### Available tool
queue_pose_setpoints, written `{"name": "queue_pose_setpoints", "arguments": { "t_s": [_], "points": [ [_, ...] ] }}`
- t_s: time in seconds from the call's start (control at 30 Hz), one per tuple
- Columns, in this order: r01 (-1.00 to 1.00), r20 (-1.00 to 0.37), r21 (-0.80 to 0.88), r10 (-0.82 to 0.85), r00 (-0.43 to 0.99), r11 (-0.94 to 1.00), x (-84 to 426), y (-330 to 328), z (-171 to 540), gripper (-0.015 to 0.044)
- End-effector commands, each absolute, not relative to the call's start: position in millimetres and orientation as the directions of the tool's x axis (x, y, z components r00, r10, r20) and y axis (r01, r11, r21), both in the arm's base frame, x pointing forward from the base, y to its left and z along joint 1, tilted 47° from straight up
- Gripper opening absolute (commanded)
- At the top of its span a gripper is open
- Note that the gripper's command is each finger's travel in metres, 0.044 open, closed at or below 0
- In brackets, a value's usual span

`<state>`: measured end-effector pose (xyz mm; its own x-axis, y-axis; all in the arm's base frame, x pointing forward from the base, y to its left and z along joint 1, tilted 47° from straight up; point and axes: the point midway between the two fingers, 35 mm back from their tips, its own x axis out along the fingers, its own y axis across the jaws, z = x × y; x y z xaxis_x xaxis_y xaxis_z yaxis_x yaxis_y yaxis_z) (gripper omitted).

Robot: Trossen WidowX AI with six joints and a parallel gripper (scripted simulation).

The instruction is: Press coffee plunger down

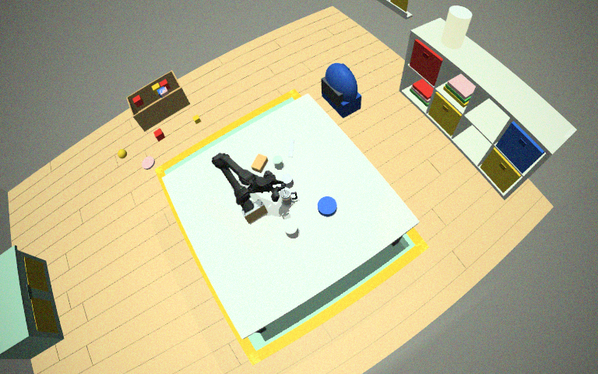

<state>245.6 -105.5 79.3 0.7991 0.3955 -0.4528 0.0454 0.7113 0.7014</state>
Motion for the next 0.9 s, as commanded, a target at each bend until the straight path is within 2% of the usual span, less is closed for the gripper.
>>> {"name": "queue_pose_setpoints", "arguments": {
  "t_s": [0.0, 0.87],
  "points": [
    [0.06, -0.474, 0.705, 0.407, 0.781, 0.707, 242, -93, 65, 0.0113],
    [0.061, -0.473, 0.706, 0.406, 0.782, 0.706, 241, -64, 34, 0.0113]
  ]
}}
